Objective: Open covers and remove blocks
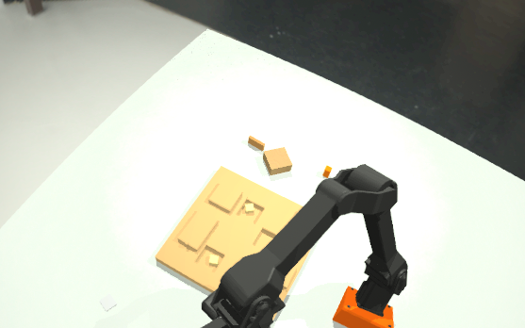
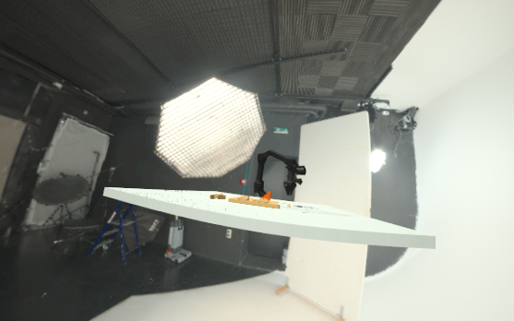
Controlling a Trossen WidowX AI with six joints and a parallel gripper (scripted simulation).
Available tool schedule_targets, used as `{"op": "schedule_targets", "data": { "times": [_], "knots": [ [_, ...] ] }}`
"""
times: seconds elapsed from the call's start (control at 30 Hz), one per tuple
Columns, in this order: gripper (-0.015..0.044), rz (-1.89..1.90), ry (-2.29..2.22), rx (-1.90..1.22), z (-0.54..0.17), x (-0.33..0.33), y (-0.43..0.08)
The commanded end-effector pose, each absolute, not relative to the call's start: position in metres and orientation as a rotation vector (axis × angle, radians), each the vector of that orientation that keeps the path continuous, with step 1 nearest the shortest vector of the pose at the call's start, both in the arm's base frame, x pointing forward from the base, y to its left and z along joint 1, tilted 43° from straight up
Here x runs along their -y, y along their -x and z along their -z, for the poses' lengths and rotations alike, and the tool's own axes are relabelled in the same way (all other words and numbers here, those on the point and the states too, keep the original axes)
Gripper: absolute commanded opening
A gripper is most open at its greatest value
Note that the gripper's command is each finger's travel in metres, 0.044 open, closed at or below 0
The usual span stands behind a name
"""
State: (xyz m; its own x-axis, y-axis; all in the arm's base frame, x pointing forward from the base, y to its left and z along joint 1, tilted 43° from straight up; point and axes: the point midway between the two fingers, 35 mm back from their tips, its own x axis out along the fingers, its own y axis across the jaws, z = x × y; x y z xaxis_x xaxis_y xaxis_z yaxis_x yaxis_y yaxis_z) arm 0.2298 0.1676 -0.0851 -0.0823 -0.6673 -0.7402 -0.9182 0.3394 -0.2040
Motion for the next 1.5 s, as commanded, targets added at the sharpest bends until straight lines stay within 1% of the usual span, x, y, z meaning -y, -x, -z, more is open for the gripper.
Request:
{"op": "schedule_targets", "data": {
  "times": [0.0, 0.53, 1.17, 1.47],
  "knots": [
    [0.0414, -0.402, 1.388, -1.822, 0.079, -0.172, -0.23],
    [0.0, -0.151, 1.15, -1.802, 0.051, -0.14, -0.284],
    [0.0, 0.254, 0.855, -1.708, 0.004, -0.078, -0.346],
    [0.0, 0.418, 0.74, -1.654, -0.017, -0.048, -0.365]
  ]
}}
